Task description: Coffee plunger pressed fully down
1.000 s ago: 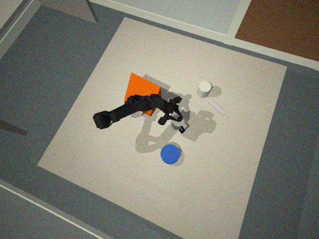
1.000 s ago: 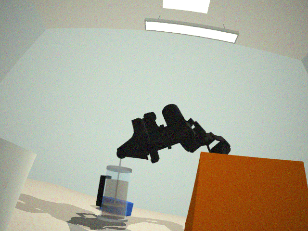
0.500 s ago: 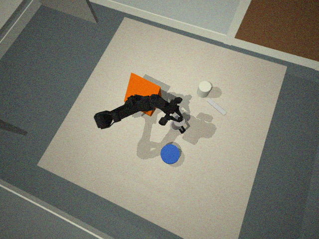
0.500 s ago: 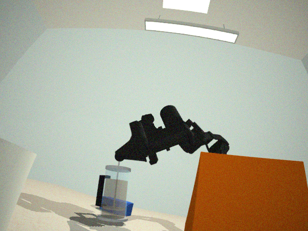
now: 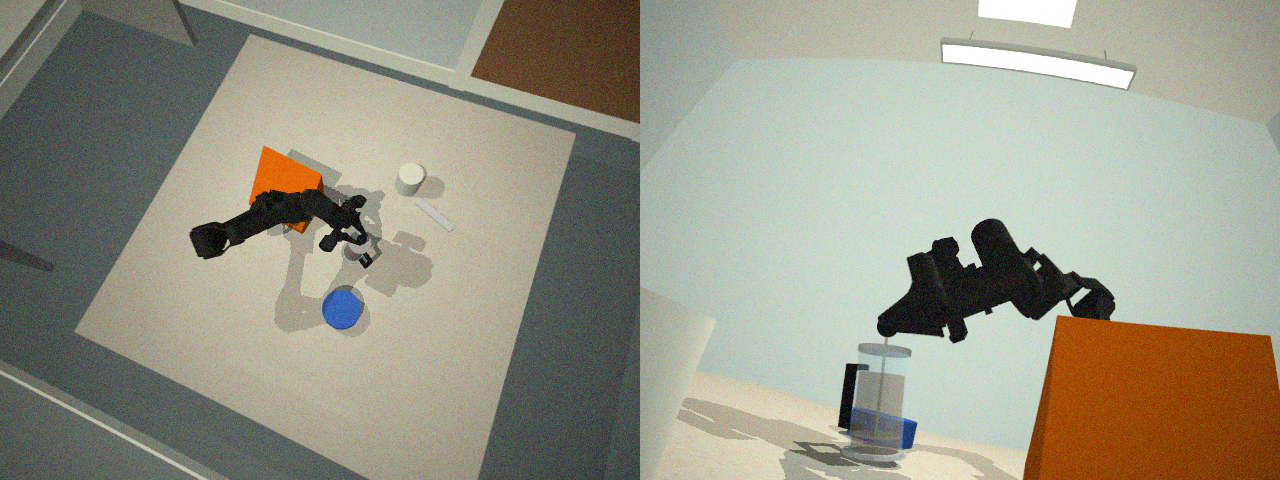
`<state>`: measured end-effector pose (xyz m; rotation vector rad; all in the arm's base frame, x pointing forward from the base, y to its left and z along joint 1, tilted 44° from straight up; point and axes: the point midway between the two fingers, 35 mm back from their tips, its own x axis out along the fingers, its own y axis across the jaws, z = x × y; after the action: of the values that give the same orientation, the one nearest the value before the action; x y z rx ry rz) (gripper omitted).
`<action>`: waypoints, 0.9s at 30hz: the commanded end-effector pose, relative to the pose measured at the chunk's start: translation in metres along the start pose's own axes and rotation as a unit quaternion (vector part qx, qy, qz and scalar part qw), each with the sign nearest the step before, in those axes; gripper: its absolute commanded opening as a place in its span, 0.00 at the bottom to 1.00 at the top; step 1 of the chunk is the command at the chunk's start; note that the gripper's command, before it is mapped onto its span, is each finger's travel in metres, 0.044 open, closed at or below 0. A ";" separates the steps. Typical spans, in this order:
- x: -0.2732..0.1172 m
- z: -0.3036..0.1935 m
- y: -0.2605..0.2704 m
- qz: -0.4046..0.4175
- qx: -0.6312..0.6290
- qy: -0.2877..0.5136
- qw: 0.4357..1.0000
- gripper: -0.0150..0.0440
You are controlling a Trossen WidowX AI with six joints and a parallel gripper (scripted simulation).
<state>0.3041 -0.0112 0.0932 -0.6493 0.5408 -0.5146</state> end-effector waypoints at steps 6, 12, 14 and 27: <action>0.002 -0.004 0.000 -0.004 -0.007 0.007 1.000 0.46; 0.000 0.000 0.000 -0.001 -0.001 0.000 1.000 0.46; 0.000 0.000 0.000 -0.001 -0.001 0.000 1.000 0.46; 0.000 0.000 0.000 -0.001 -0.001 0.000 1.000 0.99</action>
<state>0.3042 -0.0113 0.0933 -0.6531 0.5408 -0.5188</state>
